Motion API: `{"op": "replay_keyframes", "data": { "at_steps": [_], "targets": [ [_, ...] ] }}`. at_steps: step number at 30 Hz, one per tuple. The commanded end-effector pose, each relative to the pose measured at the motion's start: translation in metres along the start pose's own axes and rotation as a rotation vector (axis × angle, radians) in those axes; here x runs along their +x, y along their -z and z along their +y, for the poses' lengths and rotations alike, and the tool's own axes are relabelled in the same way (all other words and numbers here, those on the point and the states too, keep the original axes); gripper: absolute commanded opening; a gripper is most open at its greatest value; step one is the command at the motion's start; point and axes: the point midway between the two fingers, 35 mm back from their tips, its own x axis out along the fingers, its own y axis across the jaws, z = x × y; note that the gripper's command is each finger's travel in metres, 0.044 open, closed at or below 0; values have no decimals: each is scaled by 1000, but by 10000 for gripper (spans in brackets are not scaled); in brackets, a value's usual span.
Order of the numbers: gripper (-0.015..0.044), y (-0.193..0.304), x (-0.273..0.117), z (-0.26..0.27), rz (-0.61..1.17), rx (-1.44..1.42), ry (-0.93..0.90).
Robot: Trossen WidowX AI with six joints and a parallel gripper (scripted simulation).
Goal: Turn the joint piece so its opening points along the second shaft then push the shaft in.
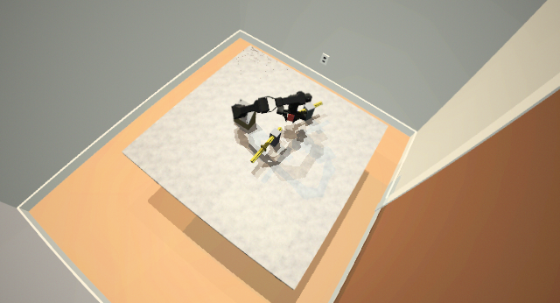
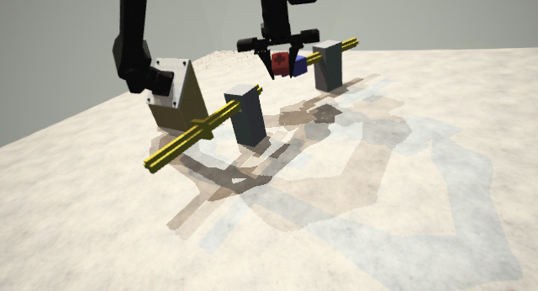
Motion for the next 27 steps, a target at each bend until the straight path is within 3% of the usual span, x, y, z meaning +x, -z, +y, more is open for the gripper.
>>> {"op": "replay_keyframes", "data": {
  "at_steps": [1, 14, 16, 21, 27],
  "targets": [
    [182, 1, 0, 0, 4, -6, 2],
    [182, 1, 0, 0, 4, -6, 2],
    [147, 0, 0, 0, 0, 0, 0],
    [147, 0, 0, 0, 0, 0, 0],
    [0, 0, 0, 0, 0, 0, 0]
  ]
}}
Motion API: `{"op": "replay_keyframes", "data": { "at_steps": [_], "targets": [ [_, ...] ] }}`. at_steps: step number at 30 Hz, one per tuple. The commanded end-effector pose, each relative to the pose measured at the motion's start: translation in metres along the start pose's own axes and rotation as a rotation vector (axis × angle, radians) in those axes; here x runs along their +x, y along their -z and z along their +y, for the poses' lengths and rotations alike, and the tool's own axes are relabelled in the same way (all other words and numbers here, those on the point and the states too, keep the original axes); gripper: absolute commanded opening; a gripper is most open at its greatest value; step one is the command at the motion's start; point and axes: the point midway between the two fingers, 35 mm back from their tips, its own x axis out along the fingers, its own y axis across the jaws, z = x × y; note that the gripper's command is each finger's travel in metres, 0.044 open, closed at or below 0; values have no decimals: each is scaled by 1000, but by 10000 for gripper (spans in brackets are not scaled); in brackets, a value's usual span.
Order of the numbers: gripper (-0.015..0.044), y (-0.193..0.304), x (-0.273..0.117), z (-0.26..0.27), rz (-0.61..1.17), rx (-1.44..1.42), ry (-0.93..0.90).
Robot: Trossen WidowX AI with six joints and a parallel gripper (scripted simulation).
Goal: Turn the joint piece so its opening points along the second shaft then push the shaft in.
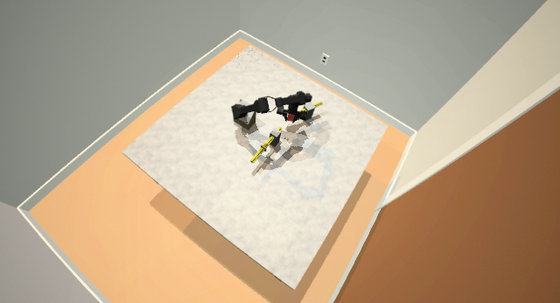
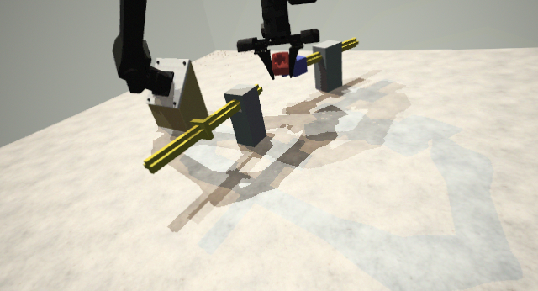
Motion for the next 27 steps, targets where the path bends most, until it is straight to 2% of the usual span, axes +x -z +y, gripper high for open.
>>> {"op": "replay_keyframes", "data": {
  "at_steps": [1, 7, 27],
  "targets": [
    [0, 0, 0, 0, 0, 0, 0],
    [0, 1, 1, 1, -24, 13, -3],
    [0, 5, 15, 8, -338, 193, -7]
  ]
}}
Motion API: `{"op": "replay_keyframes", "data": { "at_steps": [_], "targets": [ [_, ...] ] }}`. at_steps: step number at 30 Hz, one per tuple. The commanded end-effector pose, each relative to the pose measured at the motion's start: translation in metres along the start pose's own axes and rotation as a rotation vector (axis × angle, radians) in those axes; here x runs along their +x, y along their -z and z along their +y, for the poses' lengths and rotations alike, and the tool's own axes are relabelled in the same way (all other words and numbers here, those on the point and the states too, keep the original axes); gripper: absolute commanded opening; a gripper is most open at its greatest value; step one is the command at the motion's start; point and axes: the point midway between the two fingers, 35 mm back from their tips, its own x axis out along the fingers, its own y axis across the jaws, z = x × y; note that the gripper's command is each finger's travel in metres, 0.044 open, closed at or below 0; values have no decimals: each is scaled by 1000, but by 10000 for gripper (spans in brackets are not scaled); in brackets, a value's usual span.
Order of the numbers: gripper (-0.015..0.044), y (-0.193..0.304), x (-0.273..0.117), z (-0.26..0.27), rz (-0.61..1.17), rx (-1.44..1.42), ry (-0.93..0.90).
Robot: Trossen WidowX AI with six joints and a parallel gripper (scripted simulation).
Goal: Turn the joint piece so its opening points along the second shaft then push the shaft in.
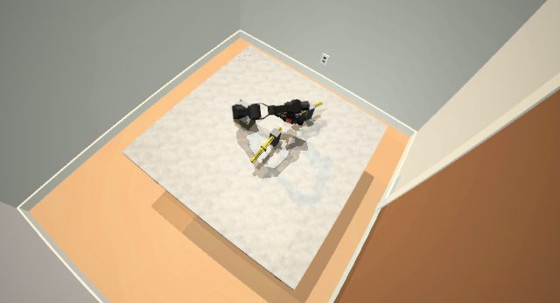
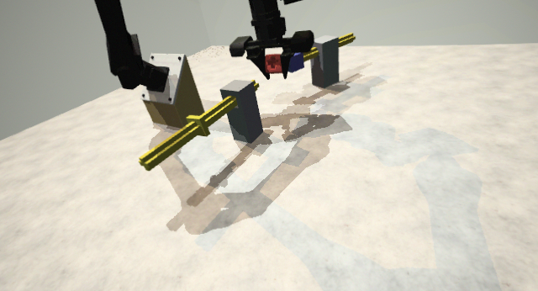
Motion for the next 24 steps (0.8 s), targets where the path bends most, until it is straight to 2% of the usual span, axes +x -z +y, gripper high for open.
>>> {"op": "replay_keyframes", "data": {
  "at_steps": [1, 6, 24],
  "targets": [
    [0, 1, 3, 1, -63, 32, 3],
    [0, 3, 6, 3, -140, 74, 11],
    [0, 3, 7, 4, -170, 97, 16]
  ]
}}
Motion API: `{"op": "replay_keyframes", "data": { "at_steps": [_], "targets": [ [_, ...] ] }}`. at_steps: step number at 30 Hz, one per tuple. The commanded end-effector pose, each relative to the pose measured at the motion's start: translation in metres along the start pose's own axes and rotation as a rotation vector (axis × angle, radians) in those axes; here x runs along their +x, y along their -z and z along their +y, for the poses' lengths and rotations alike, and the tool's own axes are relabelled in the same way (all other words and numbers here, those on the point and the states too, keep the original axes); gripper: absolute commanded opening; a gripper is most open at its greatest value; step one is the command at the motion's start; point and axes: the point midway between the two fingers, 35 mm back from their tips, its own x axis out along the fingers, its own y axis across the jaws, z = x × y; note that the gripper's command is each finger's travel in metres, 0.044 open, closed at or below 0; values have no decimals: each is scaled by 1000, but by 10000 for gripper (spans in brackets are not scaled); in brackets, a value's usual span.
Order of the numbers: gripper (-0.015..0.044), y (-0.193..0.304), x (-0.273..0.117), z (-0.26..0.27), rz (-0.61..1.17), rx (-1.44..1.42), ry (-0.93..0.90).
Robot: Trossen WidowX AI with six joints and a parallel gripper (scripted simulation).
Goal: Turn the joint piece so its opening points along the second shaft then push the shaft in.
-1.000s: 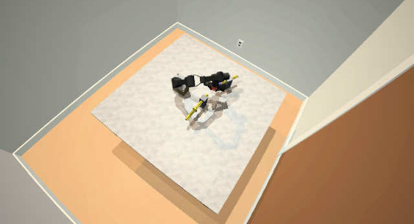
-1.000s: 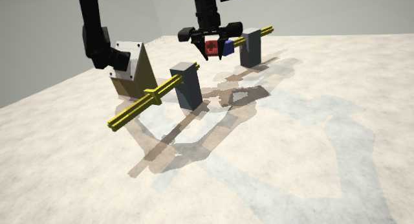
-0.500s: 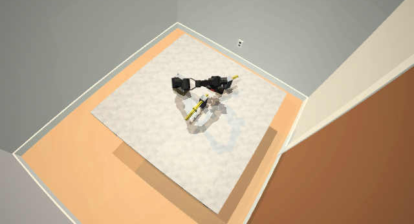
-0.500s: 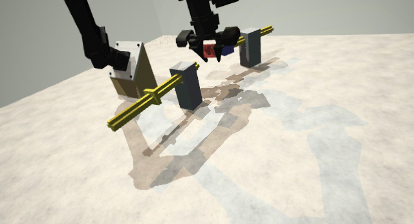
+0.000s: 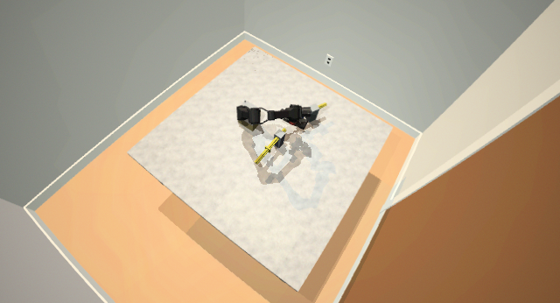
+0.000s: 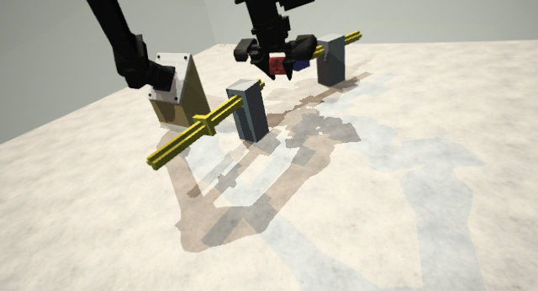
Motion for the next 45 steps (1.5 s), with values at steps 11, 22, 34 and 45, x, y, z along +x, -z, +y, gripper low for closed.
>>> {"op": "replay_keyframes", "data": {
  "at_steps": [11, 22, 34, 45],
  "targets": [
    [0, 0, 0, 0, -1, 1, 0],
    [226, 0, 0, 0, -1, 1, 0],
    [440, 0, 0, 0, -1, 1, 0],
    [440, -1, -1, 1, 42, 4, -12]
  ]
}}
